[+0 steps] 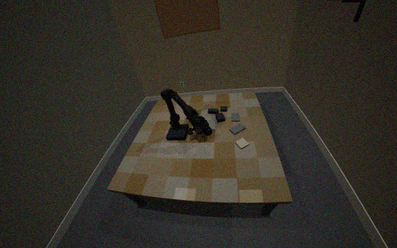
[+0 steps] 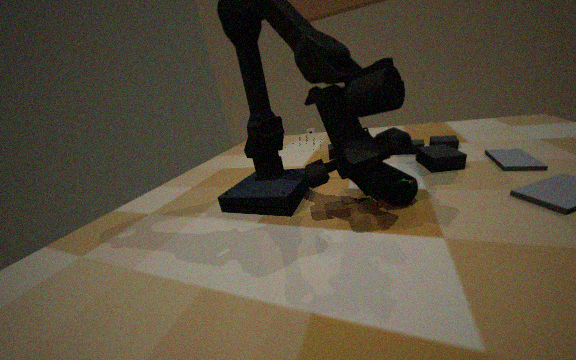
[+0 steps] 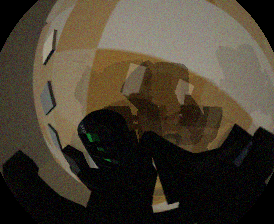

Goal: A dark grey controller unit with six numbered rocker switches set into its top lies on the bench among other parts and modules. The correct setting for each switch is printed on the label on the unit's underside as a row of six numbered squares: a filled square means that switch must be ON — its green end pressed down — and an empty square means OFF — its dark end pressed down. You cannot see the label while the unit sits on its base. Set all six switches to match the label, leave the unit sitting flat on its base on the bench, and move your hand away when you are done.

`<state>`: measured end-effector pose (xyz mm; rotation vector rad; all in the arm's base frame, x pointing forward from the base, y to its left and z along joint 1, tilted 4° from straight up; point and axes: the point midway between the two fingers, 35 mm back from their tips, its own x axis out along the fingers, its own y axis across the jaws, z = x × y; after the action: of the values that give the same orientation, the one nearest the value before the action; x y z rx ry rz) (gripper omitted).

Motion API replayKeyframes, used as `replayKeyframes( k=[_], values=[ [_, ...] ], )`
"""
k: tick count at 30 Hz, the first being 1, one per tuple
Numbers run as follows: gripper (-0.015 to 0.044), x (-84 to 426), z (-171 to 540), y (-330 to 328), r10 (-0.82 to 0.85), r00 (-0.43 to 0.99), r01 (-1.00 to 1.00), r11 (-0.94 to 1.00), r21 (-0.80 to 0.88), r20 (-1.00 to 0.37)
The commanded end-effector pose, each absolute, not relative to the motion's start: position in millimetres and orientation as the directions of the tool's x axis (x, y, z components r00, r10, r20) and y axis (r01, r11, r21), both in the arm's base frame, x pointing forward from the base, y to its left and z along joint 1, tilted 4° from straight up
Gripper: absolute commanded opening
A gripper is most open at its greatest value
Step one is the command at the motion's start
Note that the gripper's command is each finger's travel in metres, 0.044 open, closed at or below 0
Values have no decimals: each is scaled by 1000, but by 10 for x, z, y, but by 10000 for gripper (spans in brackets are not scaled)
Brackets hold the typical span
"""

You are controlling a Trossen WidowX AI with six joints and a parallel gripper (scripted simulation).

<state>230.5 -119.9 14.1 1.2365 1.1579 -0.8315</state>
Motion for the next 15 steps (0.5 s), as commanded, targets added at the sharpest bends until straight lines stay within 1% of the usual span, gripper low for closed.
replayKeyframes(
  k=[1,8,15],
  values=[
    [0,2178,446,-1250,100,271,940,185,285,-957],
    [0,2201,468,-1228,106,256,944,189,272,-961],
    [0,2543,516,-946,134,87,965,237,117,-987]
  ],
)
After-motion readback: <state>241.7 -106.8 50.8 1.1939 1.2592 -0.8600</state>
